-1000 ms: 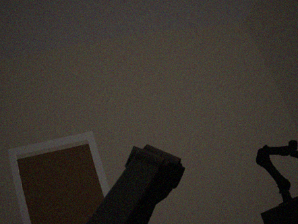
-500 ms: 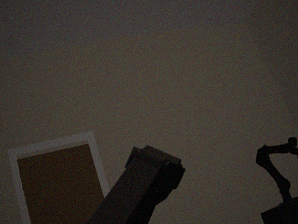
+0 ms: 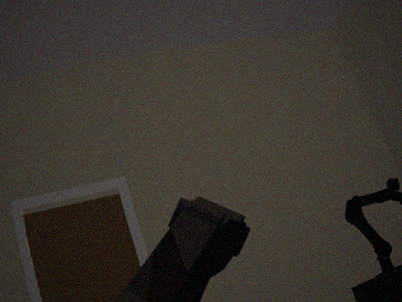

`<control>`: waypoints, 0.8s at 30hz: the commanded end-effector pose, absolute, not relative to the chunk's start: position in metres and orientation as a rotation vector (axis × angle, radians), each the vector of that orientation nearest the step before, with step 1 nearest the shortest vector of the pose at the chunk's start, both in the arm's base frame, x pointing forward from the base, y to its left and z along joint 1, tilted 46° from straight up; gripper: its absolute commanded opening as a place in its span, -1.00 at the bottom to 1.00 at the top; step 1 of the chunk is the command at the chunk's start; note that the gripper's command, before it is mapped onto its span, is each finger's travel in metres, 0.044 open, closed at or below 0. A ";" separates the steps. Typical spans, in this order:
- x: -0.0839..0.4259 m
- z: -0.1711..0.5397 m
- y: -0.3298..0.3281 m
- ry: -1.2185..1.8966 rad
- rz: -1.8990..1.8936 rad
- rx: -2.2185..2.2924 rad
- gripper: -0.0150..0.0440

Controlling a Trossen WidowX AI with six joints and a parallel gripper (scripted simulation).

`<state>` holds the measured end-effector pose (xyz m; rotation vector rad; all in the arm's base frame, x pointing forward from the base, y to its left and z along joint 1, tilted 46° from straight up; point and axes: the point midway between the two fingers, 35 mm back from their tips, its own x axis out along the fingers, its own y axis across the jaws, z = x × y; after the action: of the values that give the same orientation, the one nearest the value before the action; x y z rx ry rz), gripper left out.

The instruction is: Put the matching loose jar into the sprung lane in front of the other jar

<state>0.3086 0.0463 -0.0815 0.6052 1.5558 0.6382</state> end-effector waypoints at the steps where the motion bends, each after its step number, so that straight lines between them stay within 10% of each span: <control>1: 0.320 -0.078 0.046 1.530 0.641 0.604 -0.49; 24: 0.330 -0.075 0.045 1.529 0.642 0.604 -0.49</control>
<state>0.3188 0.0455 -0.0790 0.6053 1.5583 0.6381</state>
